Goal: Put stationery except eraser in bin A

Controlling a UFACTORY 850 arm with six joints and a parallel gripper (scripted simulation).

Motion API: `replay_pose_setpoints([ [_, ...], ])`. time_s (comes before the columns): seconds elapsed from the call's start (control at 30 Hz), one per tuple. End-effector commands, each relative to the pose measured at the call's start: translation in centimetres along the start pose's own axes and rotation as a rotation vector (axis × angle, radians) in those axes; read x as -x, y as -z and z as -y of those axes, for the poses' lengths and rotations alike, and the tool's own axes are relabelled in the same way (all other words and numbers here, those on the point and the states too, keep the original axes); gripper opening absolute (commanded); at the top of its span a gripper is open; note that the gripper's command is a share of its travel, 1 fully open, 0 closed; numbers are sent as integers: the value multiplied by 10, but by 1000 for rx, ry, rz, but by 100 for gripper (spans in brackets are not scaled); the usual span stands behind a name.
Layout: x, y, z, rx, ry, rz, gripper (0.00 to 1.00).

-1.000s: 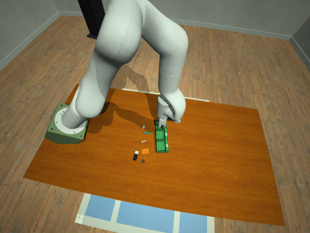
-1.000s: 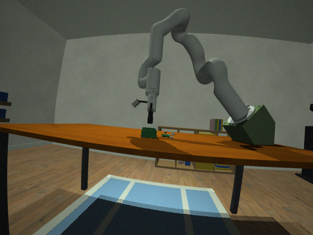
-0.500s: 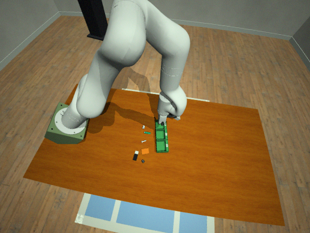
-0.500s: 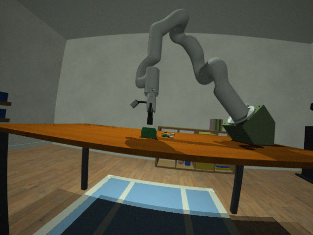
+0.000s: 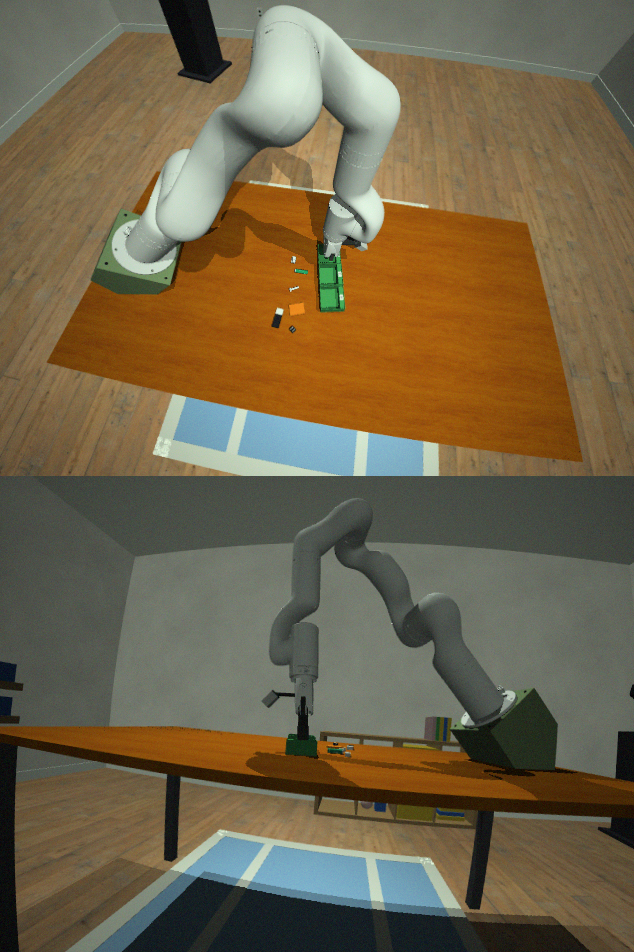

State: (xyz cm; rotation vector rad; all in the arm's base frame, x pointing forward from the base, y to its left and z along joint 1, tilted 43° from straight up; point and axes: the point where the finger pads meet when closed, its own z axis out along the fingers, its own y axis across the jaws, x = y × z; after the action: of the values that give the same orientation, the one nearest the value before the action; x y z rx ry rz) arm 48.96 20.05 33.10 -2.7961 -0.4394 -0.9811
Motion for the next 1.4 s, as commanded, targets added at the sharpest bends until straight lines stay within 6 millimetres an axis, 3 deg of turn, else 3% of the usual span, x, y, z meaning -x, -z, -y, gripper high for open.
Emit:
replay_pose_setpoints([
  [0.0, -2, -13, 0, 41, -1, -73, 7],
  [0.13, -2, -22, -1, 41, -1, -73, 7],
  [1.37, -2, -22, -1, 41, -1, -73, 7],
])
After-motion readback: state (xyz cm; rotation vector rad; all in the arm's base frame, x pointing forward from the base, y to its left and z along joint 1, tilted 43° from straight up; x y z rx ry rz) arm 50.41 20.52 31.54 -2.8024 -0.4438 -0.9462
